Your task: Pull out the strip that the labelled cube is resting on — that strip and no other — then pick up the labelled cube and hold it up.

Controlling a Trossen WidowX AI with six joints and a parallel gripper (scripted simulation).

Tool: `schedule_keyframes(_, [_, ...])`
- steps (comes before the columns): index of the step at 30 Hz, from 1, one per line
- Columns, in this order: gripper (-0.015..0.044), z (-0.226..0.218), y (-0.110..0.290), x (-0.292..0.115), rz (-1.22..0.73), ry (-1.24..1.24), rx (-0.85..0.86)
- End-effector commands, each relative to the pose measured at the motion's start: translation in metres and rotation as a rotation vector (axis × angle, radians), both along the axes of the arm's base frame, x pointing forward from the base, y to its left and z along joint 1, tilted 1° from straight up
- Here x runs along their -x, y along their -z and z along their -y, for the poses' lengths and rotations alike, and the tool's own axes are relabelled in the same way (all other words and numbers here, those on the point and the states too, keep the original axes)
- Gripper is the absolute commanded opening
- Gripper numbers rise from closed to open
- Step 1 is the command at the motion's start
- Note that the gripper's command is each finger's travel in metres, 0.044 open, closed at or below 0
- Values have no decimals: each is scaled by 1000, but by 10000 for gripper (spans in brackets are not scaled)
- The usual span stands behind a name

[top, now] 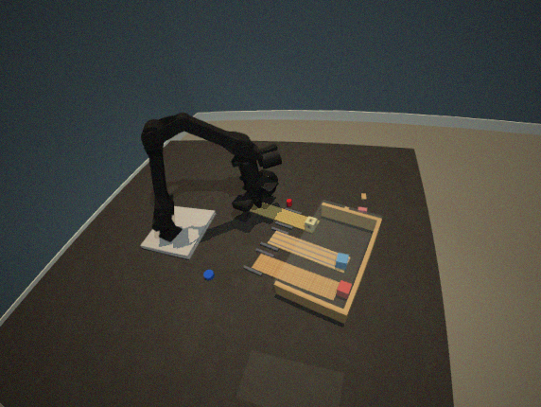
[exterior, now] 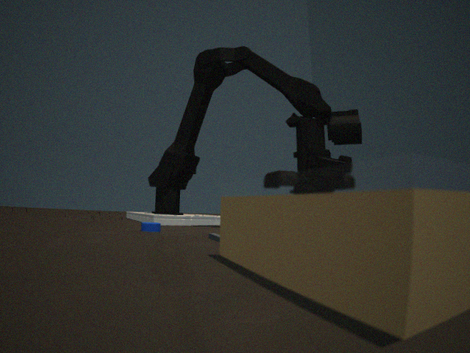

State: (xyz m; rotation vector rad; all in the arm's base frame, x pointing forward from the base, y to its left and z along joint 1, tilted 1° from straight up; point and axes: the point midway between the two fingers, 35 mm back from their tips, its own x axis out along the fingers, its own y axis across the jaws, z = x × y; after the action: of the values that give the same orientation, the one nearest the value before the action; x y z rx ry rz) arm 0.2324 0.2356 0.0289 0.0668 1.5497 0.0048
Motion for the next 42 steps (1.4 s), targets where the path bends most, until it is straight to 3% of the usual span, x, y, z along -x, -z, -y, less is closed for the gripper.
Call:
schedule_keyframes(1, [0,2,5,13,-22,-3,11])
schedule_keyframes(25, [0,0,5,46,-25,-3,11])
schedule_keyframes(30, [0,-2,-39,37,-23,-3,10])
schedule_keyframes(34, [0,-2,-41,37,-24,-3,10])
schedule_keyframes(42, [210,4,-41,2,-21,-11,11])
